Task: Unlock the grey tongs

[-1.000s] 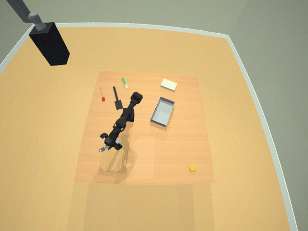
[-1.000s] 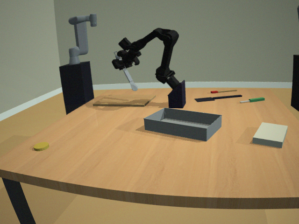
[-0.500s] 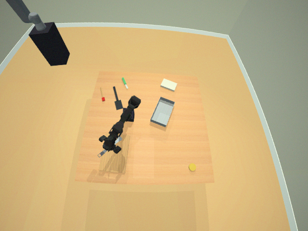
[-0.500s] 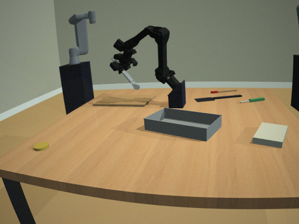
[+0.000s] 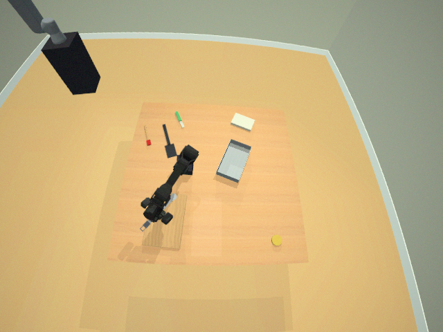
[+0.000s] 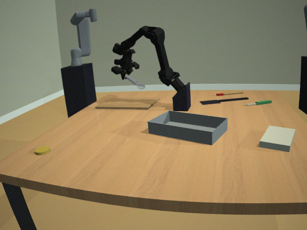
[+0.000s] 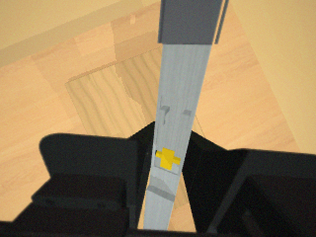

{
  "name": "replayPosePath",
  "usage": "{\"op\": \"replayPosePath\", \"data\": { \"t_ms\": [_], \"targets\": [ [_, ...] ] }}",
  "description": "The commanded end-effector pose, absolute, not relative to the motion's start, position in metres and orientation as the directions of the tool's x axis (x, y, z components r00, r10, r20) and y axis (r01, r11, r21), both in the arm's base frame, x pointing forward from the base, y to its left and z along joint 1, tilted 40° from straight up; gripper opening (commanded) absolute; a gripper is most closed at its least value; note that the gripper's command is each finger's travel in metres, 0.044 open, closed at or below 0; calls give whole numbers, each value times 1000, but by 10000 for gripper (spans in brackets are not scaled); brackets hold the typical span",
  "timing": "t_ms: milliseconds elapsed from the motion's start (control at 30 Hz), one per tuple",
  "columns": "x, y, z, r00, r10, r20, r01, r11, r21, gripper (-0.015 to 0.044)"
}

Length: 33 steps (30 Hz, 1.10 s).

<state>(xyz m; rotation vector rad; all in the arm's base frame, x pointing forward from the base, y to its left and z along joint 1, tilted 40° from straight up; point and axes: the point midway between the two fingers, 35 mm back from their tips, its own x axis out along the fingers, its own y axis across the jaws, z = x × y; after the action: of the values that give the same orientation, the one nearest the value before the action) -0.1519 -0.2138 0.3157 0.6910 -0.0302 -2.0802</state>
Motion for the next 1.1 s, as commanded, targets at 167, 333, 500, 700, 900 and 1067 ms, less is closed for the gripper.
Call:
{"op": "replayPosePath", "data": {
  "t_ms": [167, 333, 500, 700, 900, 1067],
  "targets": [
    [-156, -222, 311, -344, -744, -573, 771, -572, 280, -150],
    [-157, -226, 307, -290, -718, -633, 771, -567, 290, -150],
    [-159, -230, 303, -232, -689, -687, 769, -562, 304, -150],
    [-161, -234, 299, -160, -652, -741, 764, -557, 326, -150],
    [-161, -234, 298, -151, -648, -747, 763, -557, 328, -150],
    [-161, -235, 297, -151, -648, -747, 763, -557, 329, -150]
  ]
}}
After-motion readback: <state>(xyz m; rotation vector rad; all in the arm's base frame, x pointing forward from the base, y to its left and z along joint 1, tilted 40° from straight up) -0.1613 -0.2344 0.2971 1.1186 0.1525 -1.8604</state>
